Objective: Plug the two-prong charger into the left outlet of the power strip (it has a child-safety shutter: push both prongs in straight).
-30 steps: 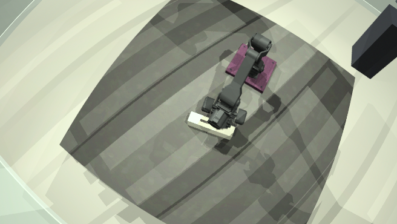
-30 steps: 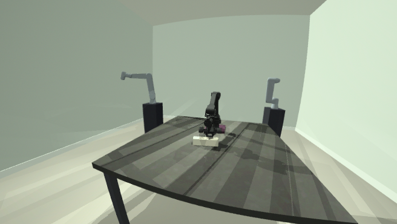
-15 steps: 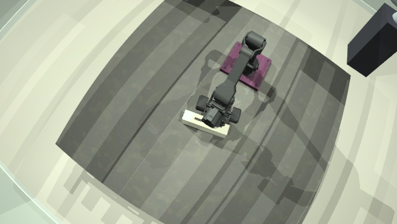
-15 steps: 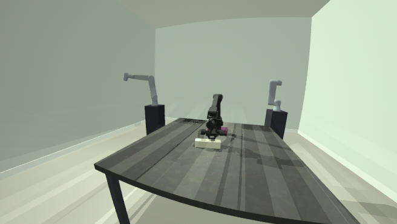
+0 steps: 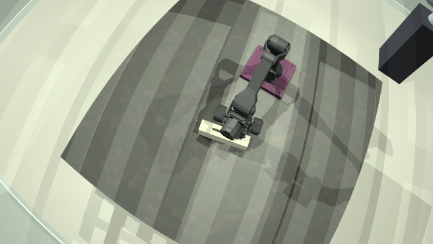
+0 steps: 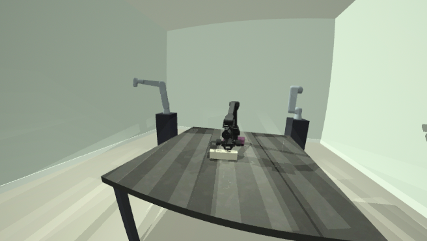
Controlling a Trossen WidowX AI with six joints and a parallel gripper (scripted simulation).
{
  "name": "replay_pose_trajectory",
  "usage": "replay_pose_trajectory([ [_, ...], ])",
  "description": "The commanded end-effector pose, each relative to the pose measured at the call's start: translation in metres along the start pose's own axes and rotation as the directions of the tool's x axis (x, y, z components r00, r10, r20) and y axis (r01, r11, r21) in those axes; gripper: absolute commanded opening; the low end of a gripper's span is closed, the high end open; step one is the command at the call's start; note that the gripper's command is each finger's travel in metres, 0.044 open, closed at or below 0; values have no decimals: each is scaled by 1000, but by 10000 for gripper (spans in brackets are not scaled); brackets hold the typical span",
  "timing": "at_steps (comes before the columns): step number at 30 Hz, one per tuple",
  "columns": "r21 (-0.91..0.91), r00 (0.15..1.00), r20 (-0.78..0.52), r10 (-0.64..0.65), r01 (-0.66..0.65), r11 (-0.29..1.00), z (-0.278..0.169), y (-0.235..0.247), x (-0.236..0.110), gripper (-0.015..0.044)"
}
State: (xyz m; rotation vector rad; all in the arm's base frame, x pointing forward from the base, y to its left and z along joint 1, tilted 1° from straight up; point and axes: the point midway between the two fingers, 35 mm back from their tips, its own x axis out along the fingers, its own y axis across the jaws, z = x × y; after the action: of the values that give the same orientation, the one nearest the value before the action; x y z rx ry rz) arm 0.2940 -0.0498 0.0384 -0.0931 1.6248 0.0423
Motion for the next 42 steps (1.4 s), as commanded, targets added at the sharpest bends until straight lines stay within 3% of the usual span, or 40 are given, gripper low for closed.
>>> replay_pose_trajectory([
  [1,5,1000,5,-2,2,1000,2,0,-2,0],
  [42,5,1000,6,-2,2,1000,14,-1,-3,0],
])
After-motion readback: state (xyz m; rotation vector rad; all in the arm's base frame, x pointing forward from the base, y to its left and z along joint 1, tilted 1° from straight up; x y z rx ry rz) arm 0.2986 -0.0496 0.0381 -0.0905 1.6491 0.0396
